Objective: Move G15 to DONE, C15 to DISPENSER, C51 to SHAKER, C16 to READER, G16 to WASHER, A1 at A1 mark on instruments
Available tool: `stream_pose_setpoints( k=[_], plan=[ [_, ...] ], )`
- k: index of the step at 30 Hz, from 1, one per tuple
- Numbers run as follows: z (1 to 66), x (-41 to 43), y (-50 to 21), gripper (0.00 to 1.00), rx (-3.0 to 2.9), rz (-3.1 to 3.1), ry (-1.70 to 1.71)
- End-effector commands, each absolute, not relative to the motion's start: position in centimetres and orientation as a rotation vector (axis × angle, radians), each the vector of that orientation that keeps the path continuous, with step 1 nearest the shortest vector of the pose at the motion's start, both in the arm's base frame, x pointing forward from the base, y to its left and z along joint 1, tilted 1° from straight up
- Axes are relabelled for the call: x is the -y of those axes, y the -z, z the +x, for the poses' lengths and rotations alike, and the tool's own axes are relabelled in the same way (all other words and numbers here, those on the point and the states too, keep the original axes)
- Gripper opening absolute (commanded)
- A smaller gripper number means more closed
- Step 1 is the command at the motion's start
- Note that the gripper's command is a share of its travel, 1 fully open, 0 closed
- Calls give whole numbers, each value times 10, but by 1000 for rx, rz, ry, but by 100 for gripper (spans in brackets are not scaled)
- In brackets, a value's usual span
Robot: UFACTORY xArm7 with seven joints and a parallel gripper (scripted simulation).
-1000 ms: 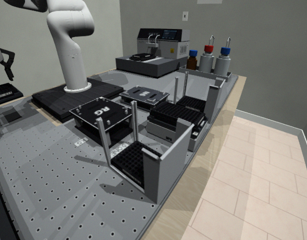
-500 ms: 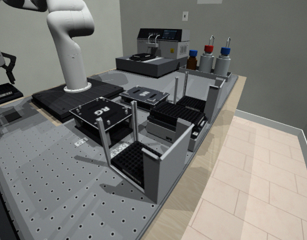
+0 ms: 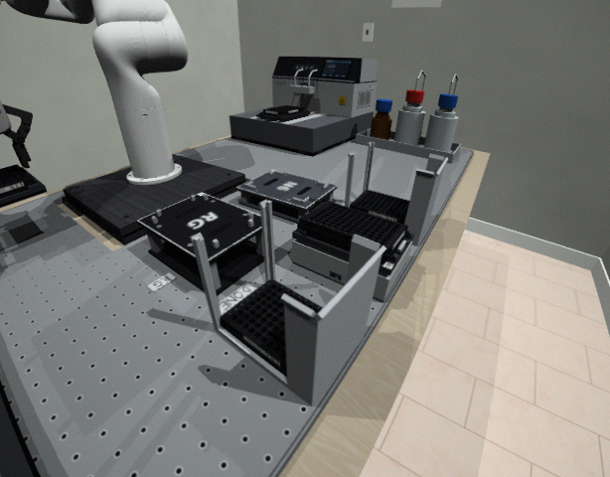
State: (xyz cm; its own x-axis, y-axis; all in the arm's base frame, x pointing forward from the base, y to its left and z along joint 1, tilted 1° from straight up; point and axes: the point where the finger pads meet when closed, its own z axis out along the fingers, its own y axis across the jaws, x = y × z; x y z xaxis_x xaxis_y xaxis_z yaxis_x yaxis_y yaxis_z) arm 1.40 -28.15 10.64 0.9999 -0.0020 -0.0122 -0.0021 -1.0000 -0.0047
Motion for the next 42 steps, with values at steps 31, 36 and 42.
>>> stream_pose_setpoints(
  k=[31,36,42],
  plan=[
    [14,283,-98,100,-4,-3140,-19],
    [14,283,-97,100,-4,-3140,-19],
    [14,283,-97,100,-4,-3140,-19]
  ],
)
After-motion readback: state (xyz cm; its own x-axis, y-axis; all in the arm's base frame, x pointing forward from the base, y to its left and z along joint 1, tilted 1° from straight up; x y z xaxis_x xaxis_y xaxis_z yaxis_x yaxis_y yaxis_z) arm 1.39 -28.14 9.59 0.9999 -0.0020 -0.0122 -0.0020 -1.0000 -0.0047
